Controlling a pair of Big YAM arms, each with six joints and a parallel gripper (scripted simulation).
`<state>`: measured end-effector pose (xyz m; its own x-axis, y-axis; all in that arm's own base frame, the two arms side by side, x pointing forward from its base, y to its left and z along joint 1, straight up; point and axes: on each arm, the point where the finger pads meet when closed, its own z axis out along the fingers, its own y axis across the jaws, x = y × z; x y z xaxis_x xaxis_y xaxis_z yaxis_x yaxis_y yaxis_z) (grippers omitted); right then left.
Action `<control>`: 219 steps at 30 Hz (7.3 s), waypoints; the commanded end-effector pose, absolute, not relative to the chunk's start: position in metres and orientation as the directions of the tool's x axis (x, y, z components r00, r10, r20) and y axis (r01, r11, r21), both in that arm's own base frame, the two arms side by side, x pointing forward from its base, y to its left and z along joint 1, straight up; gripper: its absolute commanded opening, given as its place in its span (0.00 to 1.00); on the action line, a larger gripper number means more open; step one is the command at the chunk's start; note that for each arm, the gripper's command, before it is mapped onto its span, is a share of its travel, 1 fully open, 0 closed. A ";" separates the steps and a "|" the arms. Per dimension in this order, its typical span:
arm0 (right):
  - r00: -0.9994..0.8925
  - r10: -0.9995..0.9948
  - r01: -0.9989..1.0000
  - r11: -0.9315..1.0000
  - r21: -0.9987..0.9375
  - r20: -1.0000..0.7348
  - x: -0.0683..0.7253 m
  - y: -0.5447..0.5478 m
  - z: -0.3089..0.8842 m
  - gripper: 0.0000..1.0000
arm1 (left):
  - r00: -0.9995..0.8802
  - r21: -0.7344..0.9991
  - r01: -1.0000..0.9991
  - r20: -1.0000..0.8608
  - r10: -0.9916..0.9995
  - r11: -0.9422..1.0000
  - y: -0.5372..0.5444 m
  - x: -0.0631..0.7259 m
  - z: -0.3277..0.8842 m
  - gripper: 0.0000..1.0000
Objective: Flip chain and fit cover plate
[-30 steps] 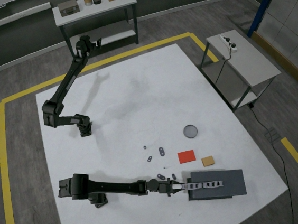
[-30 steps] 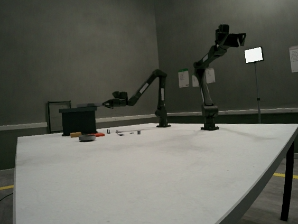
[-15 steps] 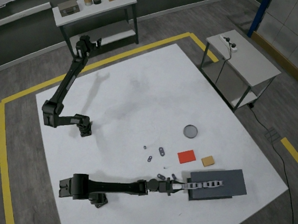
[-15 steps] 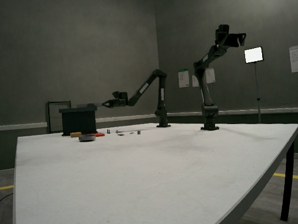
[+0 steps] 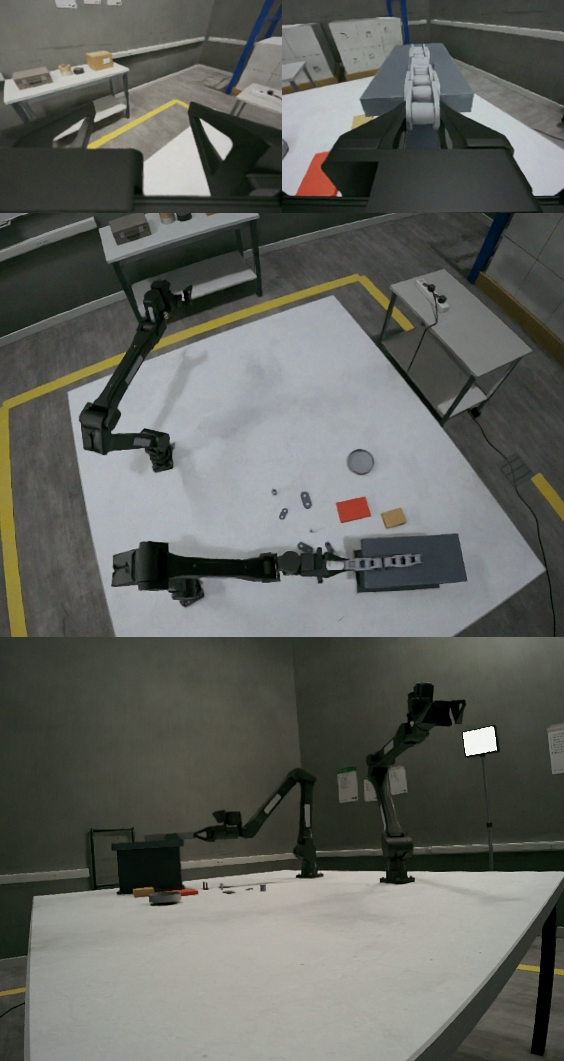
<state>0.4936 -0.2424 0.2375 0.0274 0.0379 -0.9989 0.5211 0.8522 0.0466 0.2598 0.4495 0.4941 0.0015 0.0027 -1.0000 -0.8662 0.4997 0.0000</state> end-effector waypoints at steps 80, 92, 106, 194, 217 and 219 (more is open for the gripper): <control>-0.182 -0.414 0.482 0.753 -0.448 -0.892 0.510 -0.231 0.278 0.19 | 0.039 -0.002 -0.862 -0.997 0.063 0.506 0.448 0.264 0.536 1.00; -0.216 -0.469 0.468 0.720 -0.513 -0.856 0.511 -0.230 0.280 0.19 | 0.039 -0.002 -0.862 -0.997 0.063 0.506 0.448 0.264 0.536 1.00; -0.248 -0.525 0.453 0.679 -0.577 -0.814 0.512 -0.229 0.282 0.19 | 0.039 -0.002 -0.862 -0.997 0.063 0.506 0.448 0.264 0.536 1.00; -0.433 -0.795 0.282 0.328 -0.902 -0.425 0.523 -0.221 0.276 0.19 | 0.039 -0.002 -0.862 -0.997 0.063 0.506 0.448 0.264 0.536 1.00; -0.470 -0.834 0.213 0.211 -0.954 -0.290 0.525 -0.217 0.273 0.19 | 0.039 -0.002 -0.862 -0.997 0.063 0.506 0.448 0.264 0.536 1.00; -0.473 -0.837 0.206 0.199 -0.958 -0.275 0.525 -0.217 0.272 0.19 | 0.039 -0.002 -0.862 -0.997 0.063 0.506 0.448 0.264 0.536 1.00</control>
<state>0.5070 -0.2186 0.2412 -0.4989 -0.8152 -0.2942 0.1538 0.2508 -0.9557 0.2598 0.4495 0.4941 0.0015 0.0027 -1.0000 -0.8662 0.4997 0.0000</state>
